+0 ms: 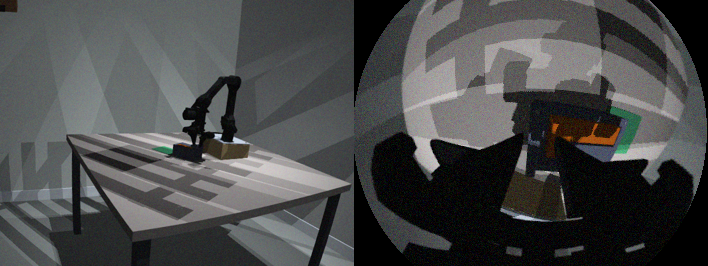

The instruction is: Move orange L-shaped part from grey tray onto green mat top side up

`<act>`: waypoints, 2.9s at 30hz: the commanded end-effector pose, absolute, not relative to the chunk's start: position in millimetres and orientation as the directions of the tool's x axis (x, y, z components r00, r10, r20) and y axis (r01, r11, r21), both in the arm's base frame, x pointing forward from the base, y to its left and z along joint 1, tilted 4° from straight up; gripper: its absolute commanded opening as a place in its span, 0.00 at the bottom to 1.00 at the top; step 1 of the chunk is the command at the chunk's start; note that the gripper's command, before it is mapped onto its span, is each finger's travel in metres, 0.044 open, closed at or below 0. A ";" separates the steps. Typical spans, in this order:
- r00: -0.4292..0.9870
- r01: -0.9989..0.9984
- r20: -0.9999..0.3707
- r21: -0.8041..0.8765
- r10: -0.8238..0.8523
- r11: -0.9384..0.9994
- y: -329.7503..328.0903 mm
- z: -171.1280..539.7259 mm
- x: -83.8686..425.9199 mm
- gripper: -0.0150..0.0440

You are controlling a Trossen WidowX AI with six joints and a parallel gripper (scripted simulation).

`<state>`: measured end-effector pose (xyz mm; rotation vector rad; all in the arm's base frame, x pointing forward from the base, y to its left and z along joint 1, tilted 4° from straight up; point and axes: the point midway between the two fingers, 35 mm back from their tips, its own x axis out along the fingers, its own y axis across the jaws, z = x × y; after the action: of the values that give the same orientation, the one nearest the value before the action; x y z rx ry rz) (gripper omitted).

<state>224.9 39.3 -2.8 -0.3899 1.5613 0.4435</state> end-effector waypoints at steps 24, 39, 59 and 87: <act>-0.046 -0.500 -0.999 0.048 0.029 0.865 40.7 -40.4 220.4 0.56; -0.046 -0.500 -0.999 0.048 0.029 0.865 40.8 -42.6 220.1 0.56; -0.046 -0.500 -0.999 0.048 0.029 0.865 49.6 -14.9 219.3 0.56; -0.050 -0.496 -0.998 0.053 0.033 0.867 38.7 64.1 224.7 0.56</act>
<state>225.0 38.7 64.7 -0.3747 1.5709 0.4455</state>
